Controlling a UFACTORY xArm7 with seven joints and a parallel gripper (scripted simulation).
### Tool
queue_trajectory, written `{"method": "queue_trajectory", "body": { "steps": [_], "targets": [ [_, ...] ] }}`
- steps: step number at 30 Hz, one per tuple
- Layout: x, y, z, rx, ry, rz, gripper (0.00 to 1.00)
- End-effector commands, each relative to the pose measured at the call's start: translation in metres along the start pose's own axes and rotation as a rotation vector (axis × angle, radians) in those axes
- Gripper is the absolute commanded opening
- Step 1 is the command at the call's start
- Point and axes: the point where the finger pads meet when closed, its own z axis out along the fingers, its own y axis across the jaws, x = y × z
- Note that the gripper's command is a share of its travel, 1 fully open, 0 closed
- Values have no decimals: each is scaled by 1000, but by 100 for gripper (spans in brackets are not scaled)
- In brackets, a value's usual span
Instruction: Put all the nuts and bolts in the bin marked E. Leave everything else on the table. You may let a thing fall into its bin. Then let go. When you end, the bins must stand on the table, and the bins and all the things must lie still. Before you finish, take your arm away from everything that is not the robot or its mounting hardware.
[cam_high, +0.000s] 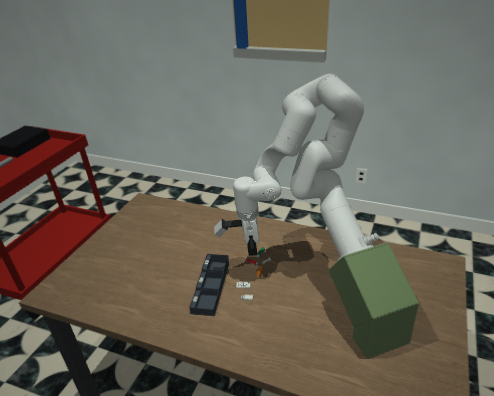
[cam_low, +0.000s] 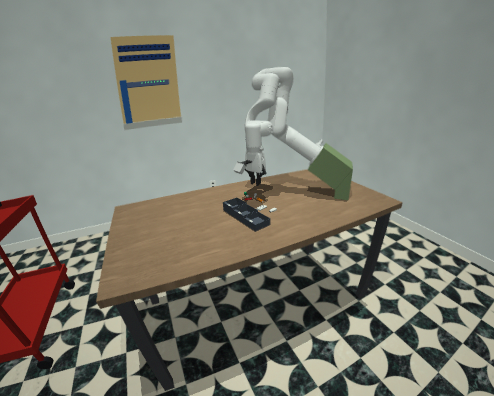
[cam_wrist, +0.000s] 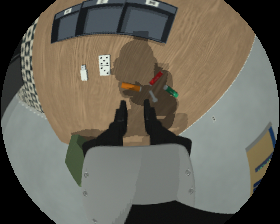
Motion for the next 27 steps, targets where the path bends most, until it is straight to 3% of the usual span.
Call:
{"method": "queue_trajectory", "body": {
  "steps": [1, 25, 26, 27],
  "targets": [
    [-38, 27, 14, 3, 4, 157, 29],
    [-38, 27, 14, 3, 4, 157, 29],
    [-38, 27, 14, 3, 4, 157, 53],
    [-38, 27, 14, 3, 4, 157, 53]
  ]
}}
